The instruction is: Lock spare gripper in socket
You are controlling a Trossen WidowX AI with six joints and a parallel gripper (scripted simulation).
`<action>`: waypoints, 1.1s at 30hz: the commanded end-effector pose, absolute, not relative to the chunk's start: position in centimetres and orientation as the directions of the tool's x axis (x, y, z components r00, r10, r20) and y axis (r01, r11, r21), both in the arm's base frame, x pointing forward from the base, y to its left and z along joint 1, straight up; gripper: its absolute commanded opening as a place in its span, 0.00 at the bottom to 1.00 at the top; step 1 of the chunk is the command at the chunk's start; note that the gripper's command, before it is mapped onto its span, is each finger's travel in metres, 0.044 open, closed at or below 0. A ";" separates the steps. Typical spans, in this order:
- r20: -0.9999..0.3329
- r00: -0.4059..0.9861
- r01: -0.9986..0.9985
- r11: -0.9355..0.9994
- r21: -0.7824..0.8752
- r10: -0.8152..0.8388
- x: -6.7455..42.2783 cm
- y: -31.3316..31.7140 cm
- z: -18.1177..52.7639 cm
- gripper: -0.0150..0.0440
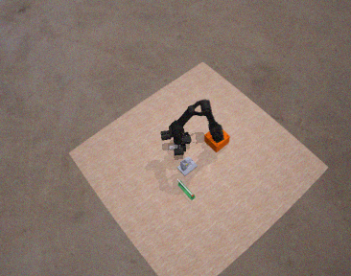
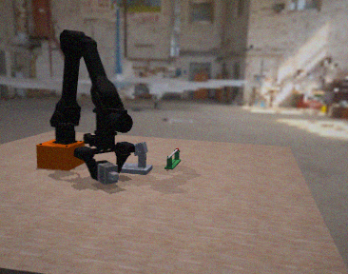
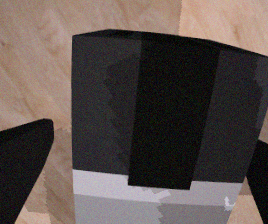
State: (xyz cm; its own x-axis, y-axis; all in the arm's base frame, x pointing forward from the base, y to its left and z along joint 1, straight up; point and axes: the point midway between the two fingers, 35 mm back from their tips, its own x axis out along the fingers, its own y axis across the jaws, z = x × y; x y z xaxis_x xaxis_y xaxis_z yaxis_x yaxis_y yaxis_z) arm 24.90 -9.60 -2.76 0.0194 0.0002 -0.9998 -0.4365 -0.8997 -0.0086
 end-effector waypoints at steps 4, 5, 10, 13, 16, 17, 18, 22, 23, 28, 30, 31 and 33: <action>-1.000 0.015 -0.436 -0.900 -0.008 0.002 24.8 -9.5 -1.4 1.00; -1.000 0.013 -0.436 -0.900 -0.008 0.003 24.7 -9.5 -1.3 1.00; -1.000 0.006 -0.436 -0.900 -0.008 0.006 24.5 -9.4 -0.4 1.00; -1.000 0.002 -0.437 -0.900 -0.007 0.007 24.3 -9.4 0.2 1.00; -1.000 -0.003 -0.437 -0.900 -0.007 0.009 24.2 -9.3 0.7 1.00; -1.000 -0.004 -0.437 -0.900 -0.007 0.010 24.1 -9.3 0.9 1.00; -1.000 -0.006 -0.437 -0.900 -0.007 0.010 24.1 -9.3 1.1 1.00; -1.000 -0.011 -0.437 -0.900 -0.006 0.013 23.9 -9.2 1.8 1.00; -1.000 -0.013 -0.437 -0.900 -0.006 0.013 23.9 -9.2 1.9 1.00; -1.000 -0.019 -0.437 -0.900 -0.006 0.016 23.7 -9.1 1.5 1.00; -1.000 -0.019 -0.437 -0.900 -0.006 0.016 23.7 -9.1 1.5 1.00; -1.000 -0.019 -0.437 -0.900 -0.006 0.016 23.7 -9.1 1.5 1.00; -1.000 -0.019 -0.437 -0.900 -0.006 0.016 23.7 -9.1 1.5 1.00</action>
